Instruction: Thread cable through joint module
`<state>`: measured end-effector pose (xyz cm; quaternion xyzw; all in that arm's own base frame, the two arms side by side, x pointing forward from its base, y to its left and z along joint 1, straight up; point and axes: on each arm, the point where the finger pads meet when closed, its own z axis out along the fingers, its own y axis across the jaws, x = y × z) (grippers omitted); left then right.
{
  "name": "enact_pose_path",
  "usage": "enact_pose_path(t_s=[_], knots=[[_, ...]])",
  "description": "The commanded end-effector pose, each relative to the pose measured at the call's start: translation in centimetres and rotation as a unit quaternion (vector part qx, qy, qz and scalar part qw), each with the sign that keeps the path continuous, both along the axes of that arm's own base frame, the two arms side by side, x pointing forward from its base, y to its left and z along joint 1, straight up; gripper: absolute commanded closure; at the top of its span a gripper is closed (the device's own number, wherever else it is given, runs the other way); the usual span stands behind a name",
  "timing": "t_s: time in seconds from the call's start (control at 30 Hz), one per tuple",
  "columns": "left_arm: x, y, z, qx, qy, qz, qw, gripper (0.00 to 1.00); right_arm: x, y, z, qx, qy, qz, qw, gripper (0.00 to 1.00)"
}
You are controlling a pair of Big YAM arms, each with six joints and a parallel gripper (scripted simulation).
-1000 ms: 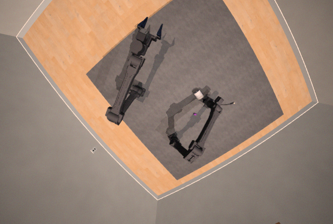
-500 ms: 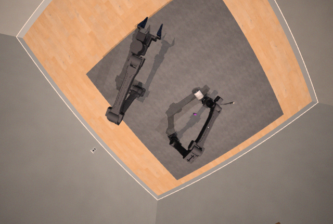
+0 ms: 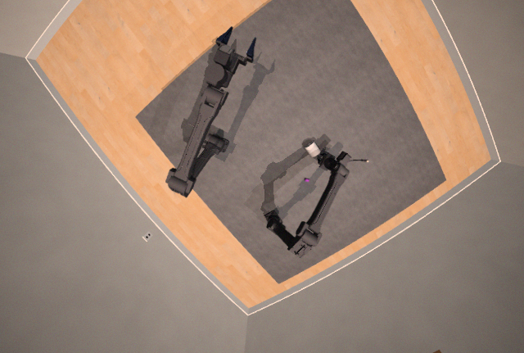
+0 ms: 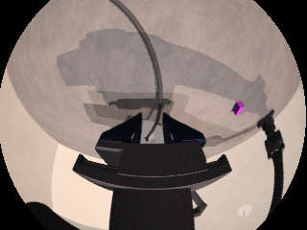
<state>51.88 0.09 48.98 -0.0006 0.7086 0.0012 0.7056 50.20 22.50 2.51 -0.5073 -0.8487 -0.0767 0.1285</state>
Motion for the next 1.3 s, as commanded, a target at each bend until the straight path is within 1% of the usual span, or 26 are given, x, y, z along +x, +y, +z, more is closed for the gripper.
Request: enact_pose_path(t_s=[0.0, 0.1, 0.13, 0.23, 0.27, 0.37, 0.4, 0.47, 0.57, 0.63, 0.67, 0.7, 0.77, 0.8, 0.83, 1.07, 1.27], knots=[[0.3, 0.1, 1.2, -0.001, -0.013, 0.002, 1.0, 0.04, 1.0, -1.4, 1.9, 0.004, -0.017, 0.002, 1.0, 0.68], [0.3, 0.1, 1.2, -0.001, -0.013, 0.002, 1.0, 0.04, 1.2, -2.0, 1.8, 0.004, -0.018, 0.006, 1.0, 0.68], [0.3, 0.1, 1.2, -0.001, -0.013, 0.002, 1.0, 0.04, 1.1, -2.2, 1.2, 0.003, -0.012, 0.008, 1.0, 0.68], [0.3, 0.1, 1.2, -0.001, -0.013, 0.002, 1.0, 0.04, 1.5, -2.0, 1.0, 0.004, -0.016, 0.011, 1.0, 0.68], [0.3, 0.1, 1.2, -0.001, -0.013, 0.002, 1.0, 0.04, 0.8, -2.5, -0.3, -0.001, 0.001, 0.011, 1.0, 0.68], [0.3, 0.1, 1.2, -0.001, -0.013, 0.002, 1.0, 0.04, 1.0, -3.1, -0.5, -0.001, 0.0, 0.015, 1.0, 0.68], [0.3, 0.1, 1.2, -0.001, -0.013, 0.002, 1.0, 0.04, 1.2, -3.2, 0.2, 0.0, -0.007, 0.017, 1.0, 0.68], [0.3, 0.1, 1.2, -0.001, -0.013, 0.002, 1.0, 0.04, 1.7, -3.5, 0.7, 0.002, -0.014, 0.02, 1.0, 0.68], [0.3, 0.1, 1.2, -0.001, -0.013, 0.002, 1.0, 0.04, 1.9, -4.0, -0.3, 0.0, -0.007, 0.024, 1.0, 0.68], [0.3, 0.1, 1.2, -0.001, -0.013, 0.002, 1.0, 0.04, 2.0, -4.1, -0.3, 0.001, -0.008, 0.026, 1.0, 0.68], [0.3, 0.1, 1.2, -0.001, -0.013, 0.002, 1.0, 0.04, 2.1, -3.9, 0.1, 0.002, -0.012, 0.028, 1.0, 1.0], [0.3, 0.1, 1.2, -0.001, -0.013, 0.002, 1.0, 0.04, 2.2, -3.4, 0.9, 0.004, -0.02, 0.034, 0.999, 1.0], [0.3, 0.1, 1.2, -0.001, -0.013, 0.002, 1.0, 0.04, 2.2, -3.4, 0.9, 0.004, -0.02, 0.034, 0.999, 1.0], [0.3, 0.1, 1.2, -0.001, -0.013, 0.002, 1.0, 0.04, 2.1, -2.8, 1.0, 0.007, -0.027, 0.039, 0.999, 1.0], [0.3, 0.1, 1.2, -0.001, -0.013, 0.002, 1.0, 0.04, 2.4, -2.2, 1.7, 0.009, -0.035, 0.044, 0.998, 1.0], [0.3, 0.1, 1.2, -0.001, -0.013, 0.002, 1.0, 0.04, 2.9, -2.2, 1.9, 0.011, -0.04, 0.042, 0.998, 1.0], [0.3, 0.1, 1.2, -0.001, -0.013, 0.002, 1.0, 0.04, 2.8, -2.0, 1.6, 0.009, -0.035, 0.034, 0.999, 1.0]])
